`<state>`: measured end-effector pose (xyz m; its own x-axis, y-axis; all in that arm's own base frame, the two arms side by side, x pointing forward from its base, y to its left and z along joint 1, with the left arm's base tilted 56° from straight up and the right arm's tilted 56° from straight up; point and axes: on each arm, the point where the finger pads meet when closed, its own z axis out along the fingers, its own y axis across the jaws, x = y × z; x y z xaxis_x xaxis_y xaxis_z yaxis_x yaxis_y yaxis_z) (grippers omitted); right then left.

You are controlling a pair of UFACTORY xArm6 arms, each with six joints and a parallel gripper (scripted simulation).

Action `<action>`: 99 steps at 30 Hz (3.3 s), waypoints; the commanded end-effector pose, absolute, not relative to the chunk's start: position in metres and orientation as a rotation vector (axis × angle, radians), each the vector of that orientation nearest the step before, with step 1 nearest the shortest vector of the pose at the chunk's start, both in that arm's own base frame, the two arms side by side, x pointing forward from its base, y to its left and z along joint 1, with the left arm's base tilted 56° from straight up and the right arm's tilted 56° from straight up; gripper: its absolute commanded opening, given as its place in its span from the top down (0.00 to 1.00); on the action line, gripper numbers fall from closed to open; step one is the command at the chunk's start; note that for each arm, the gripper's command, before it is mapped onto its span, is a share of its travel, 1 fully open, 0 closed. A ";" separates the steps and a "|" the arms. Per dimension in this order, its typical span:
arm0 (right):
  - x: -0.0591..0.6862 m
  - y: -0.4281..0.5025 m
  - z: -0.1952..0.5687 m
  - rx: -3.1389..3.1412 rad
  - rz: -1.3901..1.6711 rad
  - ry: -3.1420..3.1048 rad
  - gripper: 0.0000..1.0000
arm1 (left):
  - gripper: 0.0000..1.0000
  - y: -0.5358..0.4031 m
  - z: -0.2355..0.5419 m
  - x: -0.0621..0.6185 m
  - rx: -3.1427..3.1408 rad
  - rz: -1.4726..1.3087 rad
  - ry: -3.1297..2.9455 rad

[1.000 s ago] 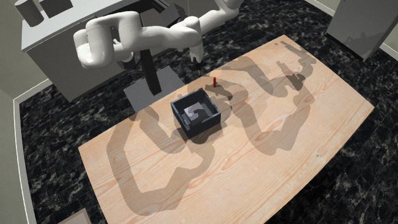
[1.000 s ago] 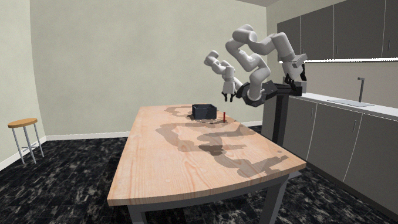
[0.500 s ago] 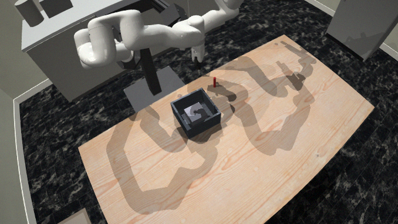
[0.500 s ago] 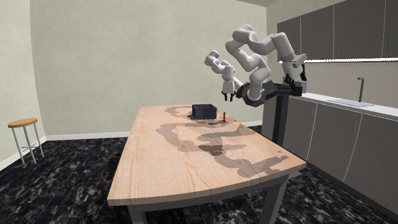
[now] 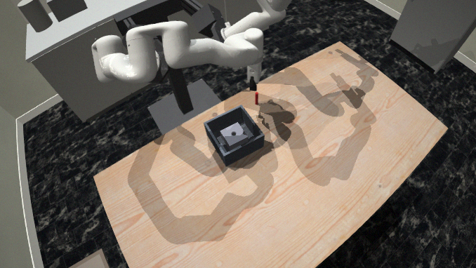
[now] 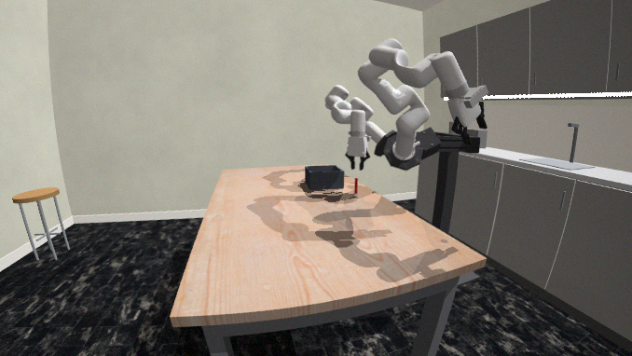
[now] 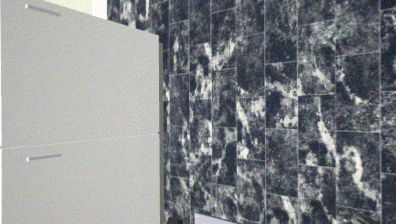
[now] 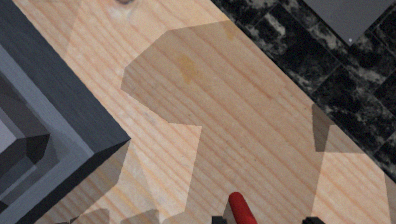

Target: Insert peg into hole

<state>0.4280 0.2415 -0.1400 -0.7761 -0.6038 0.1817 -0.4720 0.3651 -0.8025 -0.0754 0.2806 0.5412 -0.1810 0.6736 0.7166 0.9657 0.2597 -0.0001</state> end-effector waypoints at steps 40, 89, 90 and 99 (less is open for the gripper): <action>0.466 0.203 -0.182 -0.981 -1.389 2.473 0.56 | 0.00 0.280 0.543 -0.075 -1.479 -0.628 -1.929; 0.417 0.287 -0.115 -0.981 -1.388 2.473 1.00 | 0.00 0.280 0.543 -0.075 -1.479 -0.628 -1.929; 0.417 0.287 -0.115 -0.981 -1.388 2.473 1.00 | 0.00 0.280 0.543 -0.075 -1.479 -0.628 -1.929; 0.432 0.276 -0.085 -0.983 -1.384 2.476 1.00 | 0.00 0.280 0.543 -0.075 -1.479 -0.628 -1.929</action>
<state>0.4221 0.2808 -0.1056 -0.7780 -0.5987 0.1907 -0.4736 0.3593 -0.8041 -0.0754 0.2806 0.5412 -0.1810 0.6736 0.7166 0.9657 0.2597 -0.0001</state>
